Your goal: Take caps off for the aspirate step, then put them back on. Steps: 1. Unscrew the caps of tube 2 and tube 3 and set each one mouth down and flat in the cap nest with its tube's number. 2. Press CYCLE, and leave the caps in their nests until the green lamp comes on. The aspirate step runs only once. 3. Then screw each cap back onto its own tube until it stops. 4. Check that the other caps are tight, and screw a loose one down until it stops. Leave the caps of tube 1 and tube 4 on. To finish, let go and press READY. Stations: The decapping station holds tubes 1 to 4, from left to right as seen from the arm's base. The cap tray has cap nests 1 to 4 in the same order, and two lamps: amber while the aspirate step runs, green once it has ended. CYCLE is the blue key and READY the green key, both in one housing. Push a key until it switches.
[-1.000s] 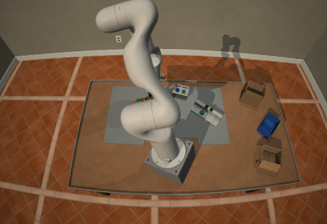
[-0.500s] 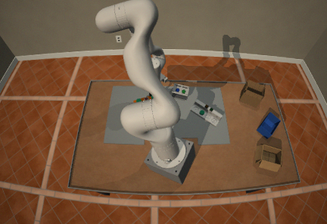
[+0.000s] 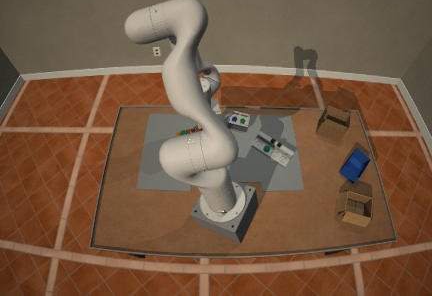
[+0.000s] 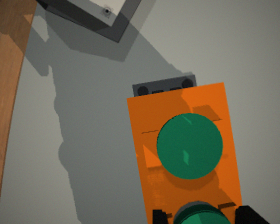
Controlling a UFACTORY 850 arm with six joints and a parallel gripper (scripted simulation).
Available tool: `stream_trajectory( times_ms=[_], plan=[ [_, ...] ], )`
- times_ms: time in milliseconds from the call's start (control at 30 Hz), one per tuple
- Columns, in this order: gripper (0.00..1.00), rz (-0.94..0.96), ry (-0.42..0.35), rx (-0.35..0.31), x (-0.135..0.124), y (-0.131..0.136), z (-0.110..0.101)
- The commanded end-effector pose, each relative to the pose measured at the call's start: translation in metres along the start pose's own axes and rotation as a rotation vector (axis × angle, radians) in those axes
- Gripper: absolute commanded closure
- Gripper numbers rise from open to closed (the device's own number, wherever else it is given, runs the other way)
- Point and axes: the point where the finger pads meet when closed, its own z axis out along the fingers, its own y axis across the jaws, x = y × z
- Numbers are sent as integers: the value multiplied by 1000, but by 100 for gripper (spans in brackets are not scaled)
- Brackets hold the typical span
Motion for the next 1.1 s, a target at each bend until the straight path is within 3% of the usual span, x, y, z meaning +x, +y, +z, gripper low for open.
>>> stream_trajectory(
  times_ms=[0, 267, 567, 600, 1067],
  plan=[
    [54, 226, -19, -39, 0, -1, 0],
    [54, 614, -9, -40, 0, -1, 0],
    [54, 630, -10, -43, 0, -1, 0],
    [100, 630, -10, -43, 0, -1, 0],
    [100, 630, -10, -43, 0, -1, 0]
  ],
)
